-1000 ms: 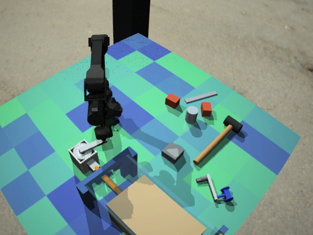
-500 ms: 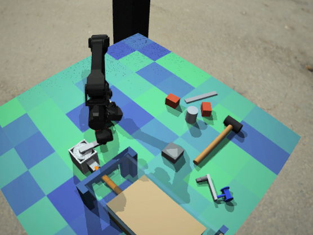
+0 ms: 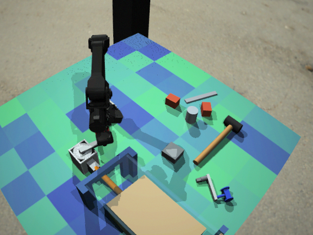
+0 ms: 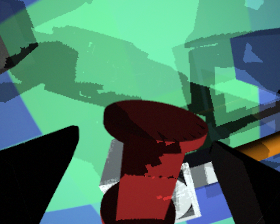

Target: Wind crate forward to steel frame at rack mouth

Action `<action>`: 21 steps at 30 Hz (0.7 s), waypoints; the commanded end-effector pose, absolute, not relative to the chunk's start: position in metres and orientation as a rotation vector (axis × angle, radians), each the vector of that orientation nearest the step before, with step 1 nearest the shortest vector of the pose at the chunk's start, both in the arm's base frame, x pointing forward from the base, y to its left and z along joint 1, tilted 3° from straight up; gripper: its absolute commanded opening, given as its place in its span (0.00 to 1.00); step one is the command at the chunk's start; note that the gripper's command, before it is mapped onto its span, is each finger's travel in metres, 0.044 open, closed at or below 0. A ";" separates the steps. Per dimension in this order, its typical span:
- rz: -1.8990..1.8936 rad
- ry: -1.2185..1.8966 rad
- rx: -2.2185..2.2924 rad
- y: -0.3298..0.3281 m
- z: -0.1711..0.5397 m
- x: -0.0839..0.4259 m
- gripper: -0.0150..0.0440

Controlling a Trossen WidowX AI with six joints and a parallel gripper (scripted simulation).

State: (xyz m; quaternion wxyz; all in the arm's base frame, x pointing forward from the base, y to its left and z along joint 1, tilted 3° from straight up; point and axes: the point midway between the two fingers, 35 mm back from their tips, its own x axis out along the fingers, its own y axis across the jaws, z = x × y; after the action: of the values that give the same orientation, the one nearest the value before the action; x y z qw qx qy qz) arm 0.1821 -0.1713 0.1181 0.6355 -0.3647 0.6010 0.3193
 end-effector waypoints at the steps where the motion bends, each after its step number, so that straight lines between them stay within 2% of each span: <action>1: 0.730 1.373 -0.833 -0.171 0.118 0.182 0.87; 14: 0.730 1.373 -0.833 -0.171 0.118 0.182 0.29; 21: 0.730 1.373 -0.833 -0.171 0.118 0.182 0.25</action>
State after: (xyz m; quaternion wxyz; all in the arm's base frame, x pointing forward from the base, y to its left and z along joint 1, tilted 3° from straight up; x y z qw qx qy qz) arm 0.1817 -0.1709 0.1181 0.6353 -0.3637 0.6015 0.3200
